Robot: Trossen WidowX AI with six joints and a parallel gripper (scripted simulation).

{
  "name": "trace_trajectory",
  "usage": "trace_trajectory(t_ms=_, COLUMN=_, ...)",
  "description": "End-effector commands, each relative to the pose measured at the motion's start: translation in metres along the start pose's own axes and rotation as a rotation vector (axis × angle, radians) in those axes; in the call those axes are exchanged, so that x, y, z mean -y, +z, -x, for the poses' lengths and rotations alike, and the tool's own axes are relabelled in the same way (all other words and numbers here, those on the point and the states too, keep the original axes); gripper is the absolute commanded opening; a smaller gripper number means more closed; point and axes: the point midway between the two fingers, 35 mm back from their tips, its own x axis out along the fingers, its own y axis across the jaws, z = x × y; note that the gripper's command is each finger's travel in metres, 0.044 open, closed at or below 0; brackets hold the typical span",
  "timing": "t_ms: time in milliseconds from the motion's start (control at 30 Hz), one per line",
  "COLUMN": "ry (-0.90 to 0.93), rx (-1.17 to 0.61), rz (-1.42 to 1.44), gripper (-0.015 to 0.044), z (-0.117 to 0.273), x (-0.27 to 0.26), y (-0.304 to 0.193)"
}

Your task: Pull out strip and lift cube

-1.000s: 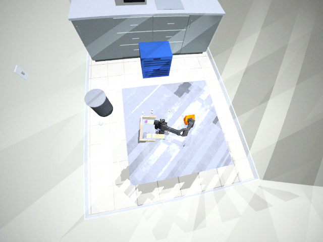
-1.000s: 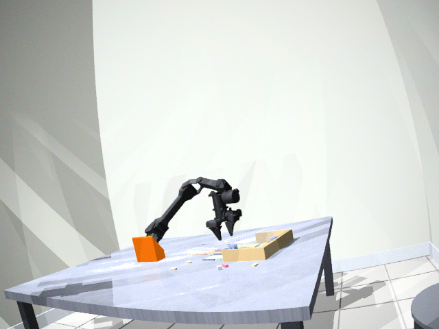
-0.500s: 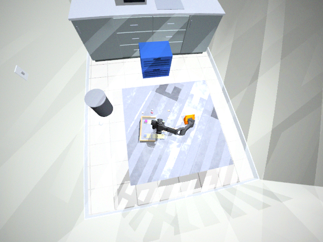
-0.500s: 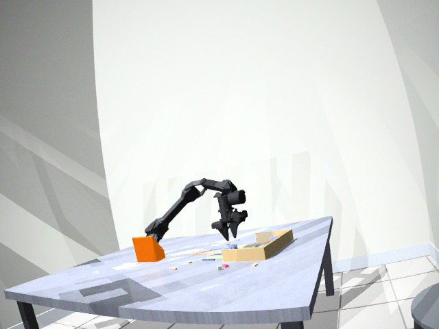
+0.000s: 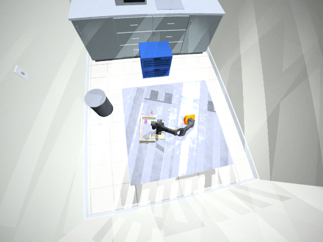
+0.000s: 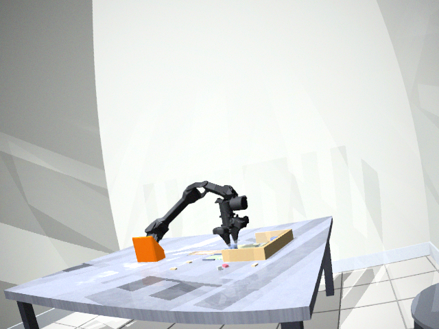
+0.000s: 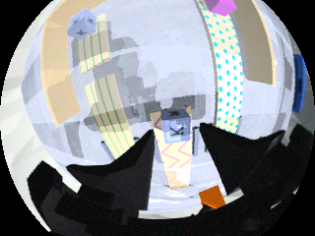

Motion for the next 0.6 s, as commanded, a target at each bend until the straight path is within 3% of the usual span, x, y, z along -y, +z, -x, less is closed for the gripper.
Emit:
trace_trajectory(t_ms=0, ry=0.005, rx=-0.006, rz=-0.007, gripper=0.0250, z=-0.008, x=0.000, y=-0.001)
trace_trajectory(t_ms=433, ry=0.006, rx=-0.007, rz=-0.007, gripper=0.0250, z=-0.024, x=0.000, y=-0.002)
trace_trajectory(t_ms=567, ry=0.002, rx=-0.004, rz=0.000, gripper=0.0145, z=-0.021, x=-0.001, y=-0.001)
